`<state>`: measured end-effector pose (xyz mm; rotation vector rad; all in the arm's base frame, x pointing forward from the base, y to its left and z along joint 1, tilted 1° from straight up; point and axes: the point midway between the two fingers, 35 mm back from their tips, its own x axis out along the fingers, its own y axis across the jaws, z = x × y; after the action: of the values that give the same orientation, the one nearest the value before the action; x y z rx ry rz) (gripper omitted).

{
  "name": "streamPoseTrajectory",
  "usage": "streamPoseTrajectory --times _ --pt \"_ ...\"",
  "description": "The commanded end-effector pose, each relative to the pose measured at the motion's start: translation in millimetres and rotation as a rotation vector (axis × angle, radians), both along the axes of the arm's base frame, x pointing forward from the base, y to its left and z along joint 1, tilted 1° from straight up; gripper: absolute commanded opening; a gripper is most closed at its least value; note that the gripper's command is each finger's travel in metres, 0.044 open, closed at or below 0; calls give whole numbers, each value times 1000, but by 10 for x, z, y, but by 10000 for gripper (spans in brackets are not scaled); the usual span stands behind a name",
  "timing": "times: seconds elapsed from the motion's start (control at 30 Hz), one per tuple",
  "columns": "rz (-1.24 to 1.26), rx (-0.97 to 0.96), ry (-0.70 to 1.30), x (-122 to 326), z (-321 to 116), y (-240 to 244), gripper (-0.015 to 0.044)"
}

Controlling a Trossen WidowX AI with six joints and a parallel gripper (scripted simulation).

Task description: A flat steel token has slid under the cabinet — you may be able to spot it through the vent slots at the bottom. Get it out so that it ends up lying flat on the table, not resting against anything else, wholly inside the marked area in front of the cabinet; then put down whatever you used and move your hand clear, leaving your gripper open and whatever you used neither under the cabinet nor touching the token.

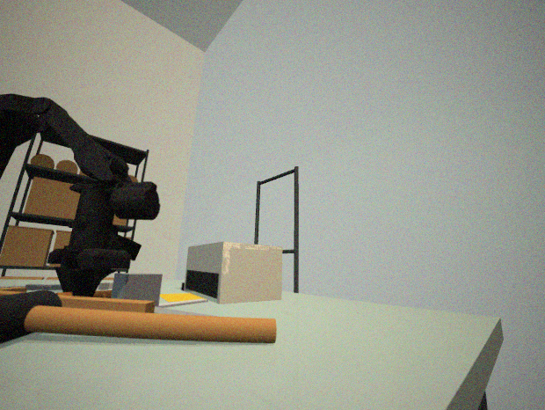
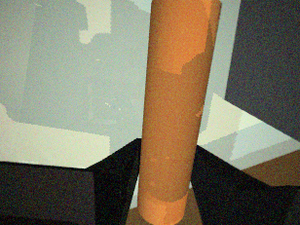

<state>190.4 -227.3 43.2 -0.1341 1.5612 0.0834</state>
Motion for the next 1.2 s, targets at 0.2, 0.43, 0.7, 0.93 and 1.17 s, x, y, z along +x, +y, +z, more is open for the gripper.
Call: streamPoseTrajectory --times 0.2,0.43,0.7,0.93,1.17 --pt "-11 -2 0 54 8 -4 0" --pt "-25 -2 -1 180 5 5 0" --pt "-31 -2 -3 318 4 14 0" --pt "-34 -2 -4 432 5 21 0" --pt "-35 -2 -4 537 6 26 0"
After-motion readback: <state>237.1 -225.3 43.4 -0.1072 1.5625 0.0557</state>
